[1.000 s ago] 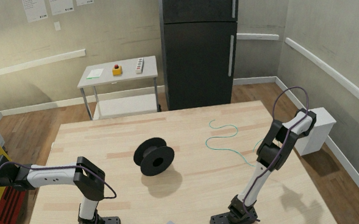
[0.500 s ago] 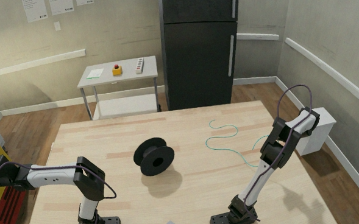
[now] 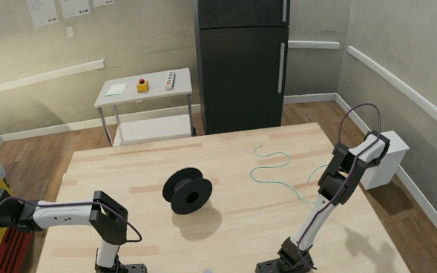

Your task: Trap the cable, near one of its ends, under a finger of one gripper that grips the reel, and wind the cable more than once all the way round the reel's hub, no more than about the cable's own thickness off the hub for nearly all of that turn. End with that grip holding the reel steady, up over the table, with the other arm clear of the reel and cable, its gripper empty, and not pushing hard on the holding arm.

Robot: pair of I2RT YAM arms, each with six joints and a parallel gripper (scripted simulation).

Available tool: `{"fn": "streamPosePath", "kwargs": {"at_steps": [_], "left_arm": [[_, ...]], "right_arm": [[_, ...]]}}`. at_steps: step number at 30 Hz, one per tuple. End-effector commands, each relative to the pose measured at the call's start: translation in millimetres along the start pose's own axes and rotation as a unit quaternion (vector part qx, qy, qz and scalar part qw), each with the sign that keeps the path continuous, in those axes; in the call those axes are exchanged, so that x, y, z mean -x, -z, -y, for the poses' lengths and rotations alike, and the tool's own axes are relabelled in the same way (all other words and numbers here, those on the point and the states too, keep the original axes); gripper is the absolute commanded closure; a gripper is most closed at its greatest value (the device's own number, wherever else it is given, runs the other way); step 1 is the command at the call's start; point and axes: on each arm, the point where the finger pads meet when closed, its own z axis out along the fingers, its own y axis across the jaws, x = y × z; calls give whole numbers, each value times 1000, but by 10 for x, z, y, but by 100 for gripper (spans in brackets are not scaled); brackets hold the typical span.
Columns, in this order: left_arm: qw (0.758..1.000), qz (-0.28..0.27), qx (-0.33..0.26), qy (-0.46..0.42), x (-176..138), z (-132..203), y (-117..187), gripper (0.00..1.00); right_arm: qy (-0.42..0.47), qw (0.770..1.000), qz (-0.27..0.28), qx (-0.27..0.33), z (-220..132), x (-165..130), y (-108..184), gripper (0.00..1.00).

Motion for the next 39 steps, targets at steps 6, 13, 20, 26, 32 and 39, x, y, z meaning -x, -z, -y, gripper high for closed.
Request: {"fn": "streamPosePath", "kwargs": {"at_steps": [6, 13, 20, 26, 32, 39], "left_arm": [[999, 46, 4, 4, 342, -22, 101, 25], [999, 46, 4, 4, 342, -22, 101, 25], [999, 46, 4, 4, 342, -22, 101, 25], [999, 46, 4, 4, 342, -22, 101, 25], [999, 46, 4, 4, 342, -22, 101, 25], [999, 46, 4, 4, 342, -22, 101, 25]], "right_arm": [[17, 1000, -3, -9, 3, 147, 11, 100], [57, 998, -6, -8, -28, 441, -226, 100], [125, 992, -5, -8, -65, 920, -592, 100], [199, 980, -4, -9, -111, 1382, -937, 100], [296, 955, -3, -8, -107, 2123, -1498, 100], [379, 926, -4, -7, -164, 2592, -1833, 100]]}}
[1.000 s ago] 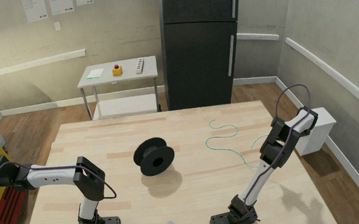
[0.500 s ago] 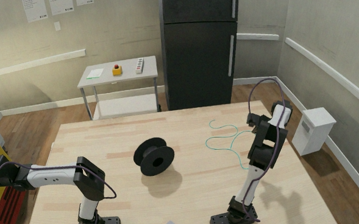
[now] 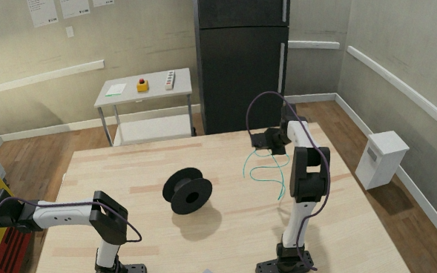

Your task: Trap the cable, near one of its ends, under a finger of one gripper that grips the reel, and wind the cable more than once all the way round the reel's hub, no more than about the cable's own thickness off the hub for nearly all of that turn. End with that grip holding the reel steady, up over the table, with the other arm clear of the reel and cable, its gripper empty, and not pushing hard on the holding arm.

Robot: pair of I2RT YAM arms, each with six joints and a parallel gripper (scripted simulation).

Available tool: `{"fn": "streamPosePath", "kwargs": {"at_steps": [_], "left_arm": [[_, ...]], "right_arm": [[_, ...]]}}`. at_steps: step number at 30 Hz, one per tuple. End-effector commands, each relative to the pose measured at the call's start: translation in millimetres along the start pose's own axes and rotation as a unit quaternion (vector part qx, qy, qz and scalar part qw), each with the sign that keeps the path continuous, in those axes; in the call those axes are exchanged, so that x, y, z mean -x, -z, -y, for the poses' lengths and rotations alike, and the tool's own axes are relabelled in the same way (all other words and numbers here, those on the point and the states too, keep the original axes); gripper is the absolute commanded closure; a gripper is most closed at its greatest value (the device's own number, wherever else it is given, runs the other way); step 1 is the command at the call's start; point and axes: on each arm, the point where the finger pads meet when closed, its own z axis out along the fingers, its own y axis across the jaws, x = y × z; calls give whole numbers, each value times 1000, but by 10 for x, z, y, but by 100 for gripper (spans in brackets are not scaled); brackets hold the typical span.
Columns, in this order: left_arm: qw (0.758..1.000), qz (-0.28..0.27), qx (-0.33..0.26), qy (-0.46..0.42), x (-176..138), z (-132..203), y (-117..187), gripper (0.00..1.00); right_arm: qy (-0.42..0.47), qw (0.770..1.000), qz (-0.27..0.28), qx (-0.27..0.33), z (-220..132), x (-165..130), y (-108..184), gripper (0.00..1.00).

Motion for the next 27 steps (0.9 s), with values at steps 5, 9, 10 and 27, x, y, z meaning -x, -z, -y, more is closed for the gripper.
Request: {"fn": "streamPosePath", "kwargs": {"at_steps": [5, 9, 10, 27], "left_arm": [[999, 46, 4, 4, 342, -22, 101, 25], [999, 46, 4, 4, 342, -22, 101, 25], [999, 46, 4, 4, 342, -22, 101, 25], [999, 46, 4, 4, 342, -22, 101, 25]], "right_arm": [[95, 994, -39, -19, 456, 231, -389, 100], [140, 989, -40, -15, 590, 515, -598, 100], [148, 988, -40, -13, 611, 552, -630, 100], [193, 980, -45, -20, 609, 677, -564, 100]]}}
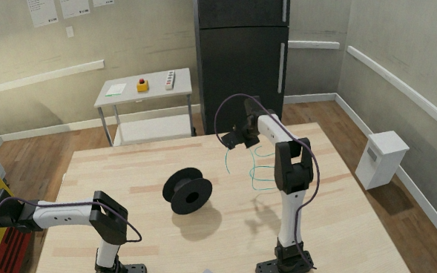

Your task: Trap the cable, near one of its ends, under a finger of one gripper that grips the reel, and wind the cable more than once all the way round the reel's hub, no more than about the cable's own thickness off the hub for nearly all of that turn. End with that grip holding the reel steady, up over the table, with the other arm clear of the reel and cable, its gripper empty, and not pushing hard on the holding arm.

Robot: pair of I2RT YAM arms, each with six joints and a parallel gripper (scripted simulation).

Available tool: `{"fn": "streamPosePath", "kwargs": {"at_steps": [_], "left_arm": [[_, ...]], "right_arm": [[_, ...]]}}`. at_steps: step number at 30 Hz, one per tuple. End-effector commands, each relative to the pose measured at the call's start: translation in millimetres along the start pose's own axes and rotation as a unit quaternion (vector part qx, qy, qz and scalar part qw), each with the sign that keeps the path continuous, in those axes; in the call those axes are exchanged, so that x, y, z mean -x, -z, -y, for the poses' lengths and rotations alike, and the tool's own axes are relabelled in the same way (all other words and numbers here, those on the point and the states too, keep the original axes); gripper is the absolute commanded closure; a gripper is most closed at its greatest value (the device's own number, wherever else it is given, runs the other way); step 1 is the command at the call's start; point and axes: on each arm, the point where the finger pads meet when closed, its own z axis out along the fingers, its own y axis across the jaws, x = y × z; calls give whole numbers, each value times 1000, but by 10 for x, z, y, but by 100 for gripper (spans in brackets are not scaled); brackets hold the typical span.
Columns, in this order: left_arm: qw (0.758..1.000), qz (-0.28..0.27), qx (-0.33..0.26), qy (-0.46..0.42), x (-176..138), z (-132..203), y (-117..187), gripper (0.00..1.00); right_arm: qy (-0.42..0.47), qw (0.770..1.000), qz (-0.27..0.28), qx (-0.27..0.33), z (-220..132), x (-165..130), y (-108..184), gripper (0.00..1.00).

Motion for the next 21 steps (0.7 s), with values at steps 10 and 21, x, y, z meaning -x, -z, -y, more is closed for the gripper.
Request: {"fn": "streamPosePath", "kwargs": {"at_steps": [10, 21], "left_arm": [[999, 46, 4, 4, 342, -22, 101, 25], [999, 46, 4, 4, 342, -22, 101, 25]], "right_arm": [[11, 1000, -6, -17, 51, 10, 133, 100], [-30, 999, -38, -19, 17, -17, 171, 100]]}}
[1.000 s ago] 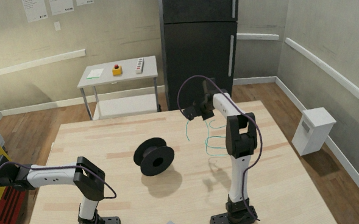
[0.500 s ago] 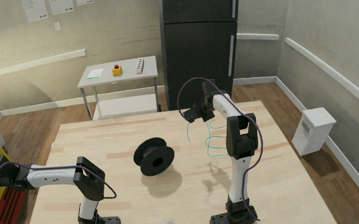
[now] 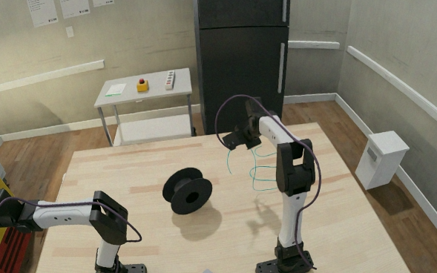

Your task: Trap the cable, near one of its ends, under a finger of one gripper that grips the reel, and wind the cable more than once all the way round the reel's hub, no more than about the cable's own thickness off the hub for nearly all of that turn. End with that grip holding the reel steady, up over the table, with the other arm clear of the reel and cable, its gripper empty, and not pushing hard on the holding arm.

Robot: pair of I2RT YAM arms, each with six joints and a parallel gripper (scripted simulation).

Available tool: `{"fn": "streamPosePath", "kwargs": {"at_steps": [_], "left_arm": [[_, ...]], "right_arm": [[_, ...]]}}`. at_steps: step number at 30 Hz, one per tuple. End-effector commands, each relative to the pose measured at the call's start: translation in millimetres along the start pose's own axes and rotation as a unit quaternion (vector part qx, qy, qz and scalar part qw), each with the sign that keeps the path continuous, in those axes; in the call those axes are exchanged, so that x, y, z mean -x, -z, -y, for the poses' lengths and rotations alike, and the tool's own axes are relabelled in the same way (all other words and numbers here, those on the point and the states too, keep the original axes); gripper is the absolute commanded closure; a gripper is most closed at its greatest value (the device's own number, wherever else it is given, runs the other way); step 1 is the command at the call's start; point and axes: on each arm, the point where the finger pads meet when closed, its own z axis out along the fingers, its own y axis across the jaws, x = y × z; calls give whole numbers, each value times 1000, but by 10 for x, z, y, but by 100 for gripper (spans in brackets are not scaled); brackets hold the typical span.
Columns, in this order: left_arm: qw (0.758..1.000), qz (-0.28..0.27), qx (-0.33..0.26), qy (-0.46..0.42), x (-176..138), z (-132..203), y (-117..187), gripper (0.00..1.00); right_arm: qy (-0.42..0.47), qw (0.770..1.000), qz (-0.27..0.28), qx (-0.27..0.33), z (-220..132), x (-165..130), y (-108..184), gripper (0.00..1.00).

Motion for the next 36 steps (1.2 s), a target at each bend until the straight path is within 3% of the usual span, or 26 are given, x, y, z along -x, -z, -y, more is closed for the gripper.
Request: {"fn": "streamPosePath", "kwargs": {"at_steps": [1, 17, 36], "left_arm": [[999, 46, 4, 4, 342, -22, 101, 25], [999, 46, 4, 4, 342, -22, 101, 25], [999, 46, 4, 4, 342, -22, 101, 25]], "right_arm": [[-16, 999, -21, -19, 81, 15, 106, 100], [-115, 988, -100, -18, -14, -64, 148, 100], [-118, 988, -102, -15, -29, -6, 148, 100]]}}
